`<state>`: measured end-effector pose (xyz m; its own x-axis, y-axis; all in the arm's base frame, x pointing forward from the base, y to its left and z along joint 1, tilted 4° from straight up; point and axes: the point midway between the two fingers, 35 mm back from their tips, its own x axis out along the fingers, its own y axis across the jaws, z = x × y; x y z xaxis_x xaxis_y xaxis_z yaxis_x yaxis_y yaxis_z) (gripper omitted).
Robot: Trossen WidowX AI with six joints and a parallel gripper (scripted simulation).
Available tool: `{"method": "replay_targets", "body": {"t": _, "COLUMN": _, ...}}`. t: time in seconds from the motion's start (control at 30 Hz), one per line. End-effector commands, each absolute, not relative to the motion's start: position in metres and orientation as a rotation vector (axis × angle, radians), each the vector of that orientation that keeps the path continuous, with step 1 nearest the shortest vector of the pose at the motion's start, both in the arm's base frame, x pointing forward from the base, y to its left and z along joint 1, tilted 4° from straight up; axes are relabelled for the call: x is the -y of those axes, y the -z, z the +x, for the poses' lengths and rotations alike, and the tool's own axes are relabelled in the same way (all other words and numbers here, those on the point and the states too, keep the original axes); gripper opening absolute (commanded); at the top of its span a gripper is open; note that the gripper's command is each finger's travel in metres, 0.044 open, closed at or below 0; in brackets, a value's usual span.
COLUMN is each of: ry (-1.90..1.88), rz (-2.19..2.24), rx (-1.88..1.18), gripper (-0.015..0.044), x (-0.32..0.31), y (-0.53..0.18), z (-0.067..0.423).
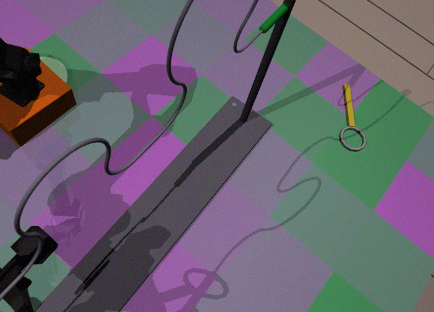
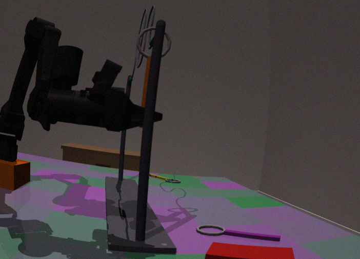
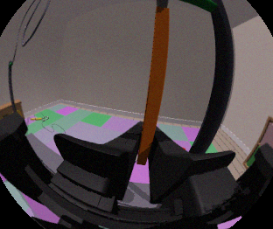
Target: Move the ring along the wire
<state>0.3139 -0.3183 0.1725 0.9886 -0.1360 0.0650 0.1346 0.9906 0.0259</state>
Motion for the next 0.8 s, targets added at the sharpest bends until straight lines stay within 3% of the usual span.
{"method": "replay_targets", "body": {"t": 0.0, "ry": 0.131, "rz": 0.016, "rx": 0.067, "gripper": -0.015, "x": 0.318, "y": -0.174, "z": 0.314}}
{"method": "replay_targets", "body": {"t": 0.77, "ry": 0.129, "rz": 0.019, "rx": 0.066, "gripper": -0.015, "x": 0.303, "y": -0.174, "z": 0.316}}
